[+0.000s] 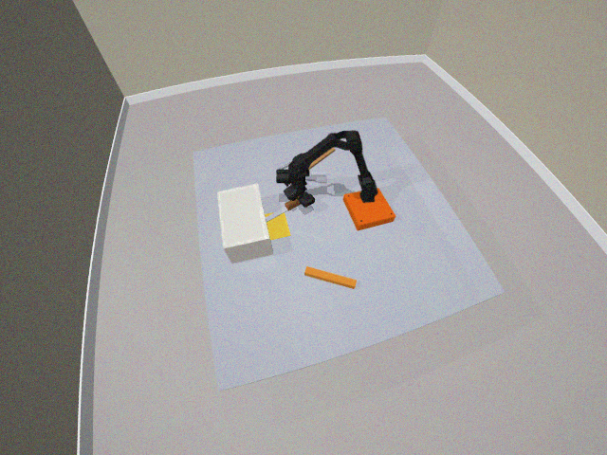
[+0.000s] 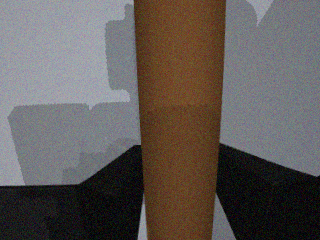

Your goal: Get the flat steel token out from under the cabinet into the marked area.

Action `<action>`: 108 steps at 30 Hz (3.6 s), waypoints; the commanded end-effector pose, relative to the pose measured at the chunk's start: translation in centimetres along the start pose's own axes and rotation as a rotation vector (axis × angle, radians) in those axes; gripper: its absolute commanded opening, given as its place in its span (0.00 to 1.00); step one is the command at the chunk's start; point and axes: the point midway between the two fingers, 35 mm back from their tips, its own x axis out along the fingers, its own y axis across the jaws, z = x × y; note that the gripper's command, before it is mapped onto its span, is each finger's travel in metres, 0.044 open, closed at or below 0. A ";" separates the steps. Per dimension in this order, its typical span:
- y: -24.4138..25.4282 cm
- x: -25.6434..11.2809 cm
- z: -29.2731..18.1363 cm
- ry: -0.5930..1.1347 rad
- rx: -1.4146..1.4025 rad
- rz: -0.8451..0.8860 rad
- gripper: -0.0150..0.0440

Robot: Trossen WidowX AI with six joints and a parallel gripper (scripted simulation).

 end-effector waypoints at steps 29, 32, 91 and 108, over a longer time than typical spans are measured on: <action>-0.2 0.1 -4.5 0.006 0.000 0.000 0.25; -0.2 0.1 -4.9 0.006 0.000 0.000 0.25; -1.4 0.0 -10.5 0.012 -0.010 0.005 0.48; -1.3 0.0 -10.4 0.011 -0.012 -0.001 0.71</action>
